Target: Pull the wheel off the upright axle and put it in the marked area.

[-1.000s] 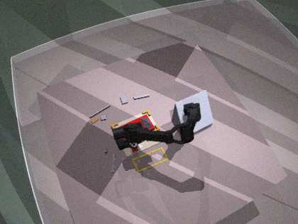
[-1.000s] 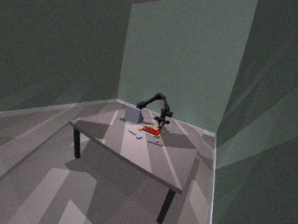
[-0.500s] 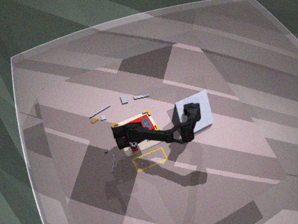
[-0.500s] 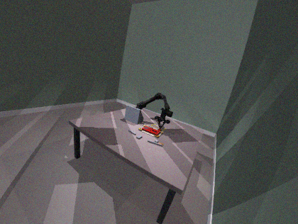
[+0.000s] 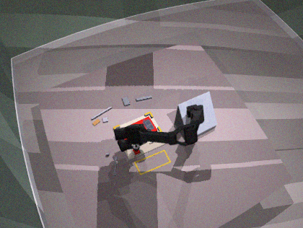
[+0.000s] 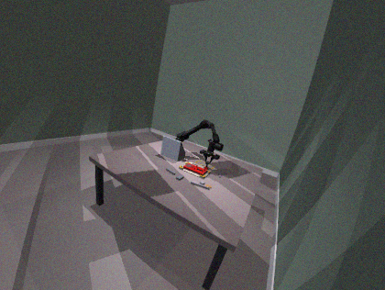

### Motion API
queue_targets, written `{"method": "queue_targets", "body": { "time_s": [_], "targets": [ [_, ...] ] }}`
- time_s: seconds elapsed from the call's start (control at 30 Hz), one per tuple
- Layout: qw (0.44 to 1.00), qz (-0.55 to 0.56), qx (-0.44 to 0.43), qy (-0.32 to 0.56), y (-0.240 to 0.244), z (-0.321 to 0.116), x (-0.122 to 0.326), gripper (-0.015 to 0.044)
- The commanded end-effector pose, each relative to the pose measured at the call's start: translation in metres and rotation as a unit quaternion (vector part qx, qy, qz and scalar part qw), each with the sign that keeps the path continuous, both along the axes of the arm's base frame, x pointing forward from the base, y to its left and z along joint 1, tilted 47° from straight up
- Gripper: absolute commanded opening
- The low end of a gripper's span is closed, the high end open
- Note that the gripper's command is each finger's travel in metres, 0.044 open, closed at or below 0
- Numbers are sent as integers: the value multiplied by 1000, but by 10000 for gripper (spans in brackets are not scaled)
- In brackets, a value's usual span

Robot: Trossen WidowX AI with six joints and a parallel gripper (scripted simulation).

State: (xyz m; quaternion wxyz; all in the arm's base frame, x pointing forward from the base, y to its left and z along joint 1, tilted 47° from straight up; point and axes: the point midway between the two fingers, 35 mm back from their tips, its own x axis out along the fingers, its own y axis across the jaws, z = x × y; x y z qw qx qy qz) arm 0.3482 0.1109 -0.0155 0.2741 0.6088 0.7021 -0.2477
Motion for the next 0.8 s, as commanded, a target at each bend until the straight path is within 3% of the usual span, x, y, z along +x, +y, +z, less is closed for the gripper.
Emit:
{"method": "queue_targets", "body": {
  "time_s": [0.0, 0.77],
  "targets": [
    [1000, 2, -1, -2, -1, 1, 0, 0],
    [1000, -1, 0, 2, -21, 24, 1, 0]
  ]
}}
